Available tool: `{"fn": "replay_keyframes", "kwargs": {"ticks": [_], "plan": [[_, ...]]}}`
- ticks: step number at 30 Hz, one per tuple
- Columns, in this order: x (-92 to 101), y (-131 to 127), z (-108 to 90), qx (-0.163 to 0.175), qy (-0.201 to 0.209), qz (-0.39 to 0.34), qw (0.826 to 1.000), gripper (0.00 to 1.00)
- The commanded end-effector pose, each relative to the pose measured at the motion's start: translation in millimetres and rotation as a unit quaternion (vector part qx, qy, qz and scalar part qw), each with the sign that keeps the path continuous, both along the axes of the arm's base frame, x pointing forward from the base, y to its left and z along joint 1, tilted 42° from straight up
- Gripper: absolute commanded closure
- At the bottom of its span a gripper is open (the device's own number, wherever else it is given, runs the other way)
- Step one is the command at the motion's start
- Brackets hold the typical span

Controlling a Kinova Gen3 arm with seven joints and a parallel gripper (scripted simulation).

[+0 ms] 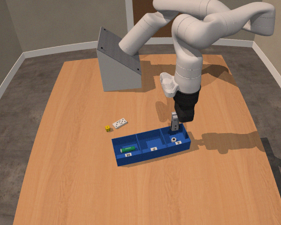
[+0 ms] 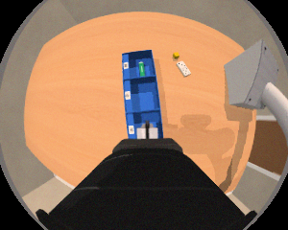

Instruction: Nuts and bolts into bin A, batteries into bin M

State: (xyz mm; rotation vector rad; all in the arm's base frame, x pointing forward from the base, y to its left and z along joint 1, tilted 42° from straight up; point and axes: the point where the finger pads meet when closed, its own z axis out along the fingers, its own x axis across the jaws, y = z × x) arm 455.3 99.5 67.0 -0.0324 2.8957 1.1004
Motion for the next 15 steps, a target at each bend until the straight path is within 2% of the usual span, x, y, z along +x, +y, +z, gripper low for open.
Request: {"fn": "replay_keyframes", "kwargs": {"ticks": [1, 15], "plan": [[-0.9, 2.3, 2.0, 0.002, -0.036, 0.032, 0.999, 1.00], [-1.8, 2.6, 2.4, 0.003, -0.032, 0.031, 0.999, 1.00]]}}
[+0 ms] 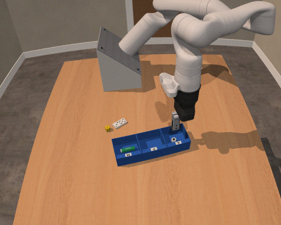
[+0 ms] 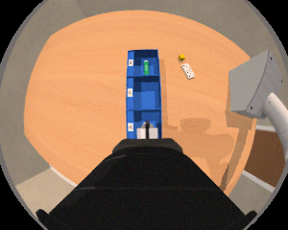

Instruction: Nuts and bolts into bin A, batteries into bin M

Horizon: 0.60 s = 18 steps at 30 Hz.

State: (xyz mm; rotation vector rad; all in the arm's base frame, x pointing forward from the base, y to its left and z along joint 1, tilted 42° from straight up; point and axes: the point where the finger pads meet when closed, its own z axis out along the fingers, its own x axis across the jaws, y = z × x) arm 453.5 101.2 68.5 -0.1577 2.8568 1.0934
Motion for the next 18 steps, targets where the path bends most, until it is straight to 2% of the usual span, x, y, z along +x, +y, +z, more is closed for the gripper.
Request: {"fn": "replay_keyframes", "kwargs": {"ticks": [1, 18], "plan": [[0.0, 0.9, 0.9, 0.001, -0.001, -0.001, 1.000, 1.00], [1.3, 22.3, -23.8, 0.000, -0.002, -0.001, 1.000, 1.00]]}}
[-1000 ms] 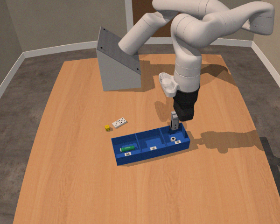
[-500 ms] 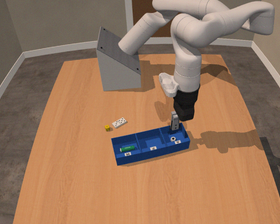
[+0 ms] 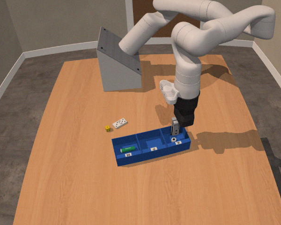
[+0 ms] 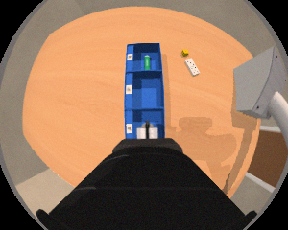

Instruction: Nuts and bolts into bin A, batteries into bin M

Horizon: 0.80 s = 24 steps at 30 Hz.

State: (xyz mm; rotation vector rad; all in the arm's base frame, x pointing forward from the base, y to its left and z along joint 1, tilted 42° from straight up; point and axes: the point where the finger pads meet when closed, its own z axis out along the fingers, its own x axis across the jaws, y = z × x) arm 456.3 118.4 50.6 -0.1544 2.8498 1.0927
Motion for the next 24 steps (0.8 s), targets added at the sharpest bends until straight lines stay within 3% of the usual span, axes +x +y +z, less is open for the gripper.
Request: {"fn": "replay_keyframes", "kwargs": {"ticks": [1, 21, 22, 24], "plan": [[-1.4, 6.5, -7.4, 0.000, 0.001, 0.001, 1.000, 1.00], [-1.4, 11.7, -13.9, 0.001, 0.002, 0.001, 1.000, 1.00], [-1.4, 11.7, -13.9, 0.001, 0.002, 0.001, 1.000, 0.38], [-1.4, 11.7, -13.9, 0.001, 0.002, 0.001, 1.000, 0.38]]}}
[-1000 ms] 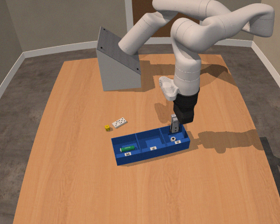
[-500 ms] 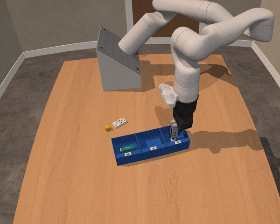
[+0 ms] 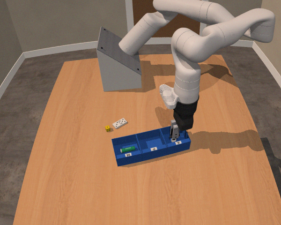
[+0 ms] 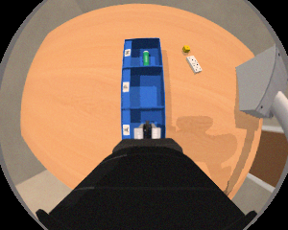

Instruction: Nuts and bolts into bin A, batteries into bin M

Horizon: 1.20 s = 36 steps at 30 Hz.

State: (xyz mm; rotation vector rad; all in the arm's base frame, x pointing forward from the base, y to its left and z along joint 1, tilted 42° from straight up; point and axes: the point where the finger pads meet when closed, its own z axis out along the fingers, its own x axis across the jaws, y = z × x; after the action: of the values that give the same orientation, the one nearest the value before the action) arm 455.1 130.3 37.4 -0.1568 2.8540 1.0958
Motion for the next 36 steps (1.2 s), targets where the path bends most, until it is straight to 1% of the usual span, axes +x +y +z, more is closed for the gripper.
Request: {"fn": "replay_keyframes", "kwargs": {"ticks": [1, 17, 19, 27, 36], "plan": [[-0.3, -0.2, -0.6, 0.000, 0.000, 0.000, 1.000, 0.38], [-0.3, -0.2, -0.6, 0.000, 0.000, 0.000, 1.000, 0.38], [-2.5, -2.7, 2.3, 0.001, 0.001, 0.002, 1.000, 0.38], [-1.0, -10.4, 11.7, 0.001, 0.001, 0.000, 1.000, 0.38], [-1.4, -16.9, 18.4, 0.001, 0.001, 0.000, 1.000, 0.38]]}}
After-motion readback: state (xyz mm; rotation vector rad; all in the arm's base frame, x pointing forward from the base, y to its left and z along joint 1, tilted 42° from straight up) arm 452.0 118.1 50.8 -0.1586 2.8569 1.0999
